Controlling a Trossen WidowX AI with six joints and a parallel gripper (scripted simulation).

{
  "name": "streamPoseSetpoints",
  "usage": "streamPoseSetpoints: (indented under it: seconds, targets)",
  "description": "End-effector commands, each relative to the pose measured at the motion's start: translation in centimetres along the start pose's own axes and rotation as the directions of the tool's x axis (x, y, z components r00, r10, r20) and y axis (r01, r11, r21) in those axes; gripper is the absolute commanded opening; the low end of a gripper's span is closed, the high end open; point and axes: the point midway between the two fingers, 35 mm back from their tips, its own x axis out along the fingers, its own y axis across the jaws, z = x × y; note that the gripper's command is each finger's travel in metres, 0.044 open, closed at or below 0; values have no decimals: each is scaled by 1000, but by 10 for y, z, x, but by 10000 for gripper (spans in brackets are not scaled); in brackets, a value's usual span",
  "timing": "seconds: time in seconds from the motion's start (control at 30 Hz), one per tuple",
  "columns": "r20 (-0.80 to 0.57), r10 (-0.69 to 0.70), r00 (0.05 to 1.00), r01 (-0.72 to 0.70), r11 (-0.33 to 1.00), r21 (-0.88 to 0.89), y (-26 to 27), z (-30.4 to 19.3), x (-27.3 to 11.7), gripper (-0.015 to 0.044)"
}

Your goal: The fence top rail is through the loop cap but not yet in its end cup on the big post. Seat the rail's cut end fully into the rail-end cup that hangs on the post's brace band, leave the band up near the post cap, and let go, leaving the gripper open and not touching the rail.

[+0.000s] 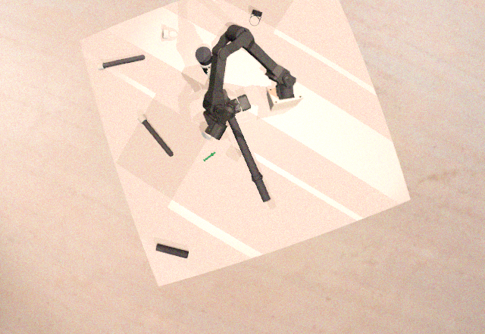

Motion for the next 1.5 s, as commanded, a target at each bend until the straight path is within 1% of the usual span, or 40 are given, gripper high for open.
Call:
streamPoseSetpoints:
  seconds: [0.0,1.47]
  targets:
    - [5,2,1000,-2,1000,-2,0,2,-1,0]
    - [-2,-4,1000,4,1000,-1,1,6,0,0]
